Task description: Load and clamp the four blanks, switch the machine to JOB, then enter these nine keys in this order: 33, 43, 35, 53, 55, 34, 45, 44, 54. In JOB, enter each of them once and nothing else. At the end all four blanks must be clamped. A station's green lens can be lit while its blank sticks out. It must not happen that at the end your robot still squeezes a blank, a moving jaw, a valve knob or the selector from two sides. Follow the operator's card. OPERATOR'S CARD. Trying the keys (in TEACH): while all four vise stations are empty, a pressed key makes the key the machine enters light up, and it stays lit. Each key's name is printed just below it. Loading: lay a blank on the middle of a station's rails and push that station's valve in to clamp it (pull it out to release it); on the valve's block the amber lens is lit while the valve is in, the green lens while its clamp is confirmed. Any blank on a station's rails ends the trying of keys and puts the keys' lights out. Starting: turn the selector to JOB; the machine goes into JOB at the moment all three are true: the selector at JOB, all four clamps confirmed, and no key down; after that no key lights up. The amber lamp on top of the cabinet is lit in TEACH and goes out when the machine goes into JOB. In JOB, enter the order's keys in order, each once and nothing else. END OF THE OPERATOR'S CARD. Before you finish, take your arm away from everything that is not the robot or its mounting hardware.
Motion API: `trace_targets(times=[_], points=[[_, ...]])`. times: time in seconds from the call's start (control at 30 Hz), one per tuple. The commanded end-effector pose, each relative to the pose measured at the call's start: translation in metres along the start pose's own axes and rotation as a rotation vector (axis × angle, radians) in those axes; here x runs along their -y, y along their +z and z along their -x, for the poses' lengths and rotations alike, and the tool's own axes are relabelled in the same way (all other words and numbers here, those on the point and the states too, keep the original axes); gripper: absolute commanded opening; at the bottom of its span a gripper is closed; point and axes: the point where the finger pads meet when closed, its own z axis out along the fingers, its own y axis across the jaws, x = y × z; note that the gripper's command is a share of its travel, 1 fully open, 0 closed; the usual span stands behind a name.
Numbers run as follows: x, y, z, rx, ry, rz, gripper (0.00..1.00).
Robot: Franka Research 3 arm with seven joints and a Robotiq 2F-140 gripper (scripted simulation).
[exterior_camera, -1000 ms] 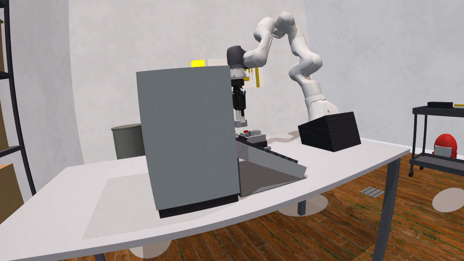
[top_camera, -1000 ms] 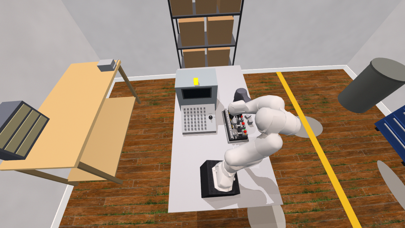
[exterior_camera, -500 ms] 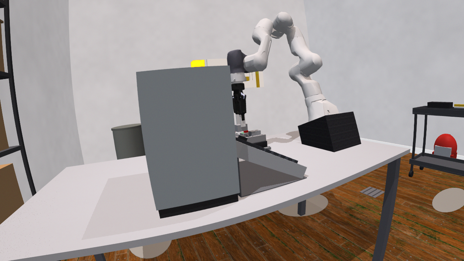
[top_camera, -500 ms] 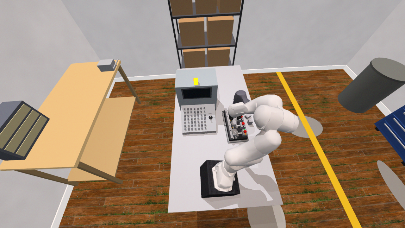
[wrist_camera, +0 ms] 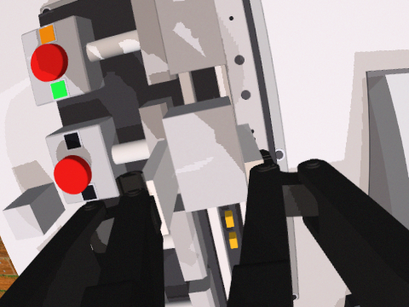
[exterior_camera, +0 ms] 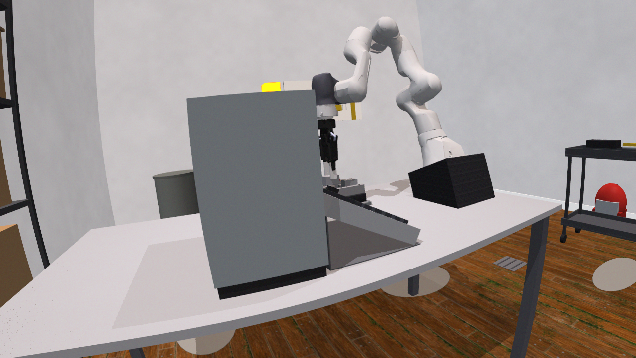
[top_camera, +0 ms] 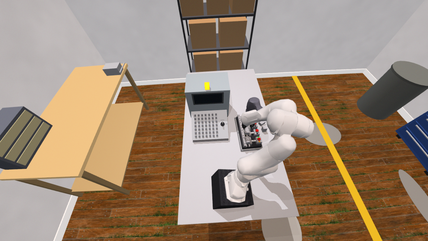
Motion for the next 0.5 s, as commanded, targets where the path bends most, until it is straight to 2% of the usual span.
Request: trace_targets(times=[0.0,0.47], points=[[0.0002,0.0032,0.0041,0.014,0.008,0.001,0.0],[0.0002,0.0127,0.0041,0.014,0.008,0.001,0.0]])
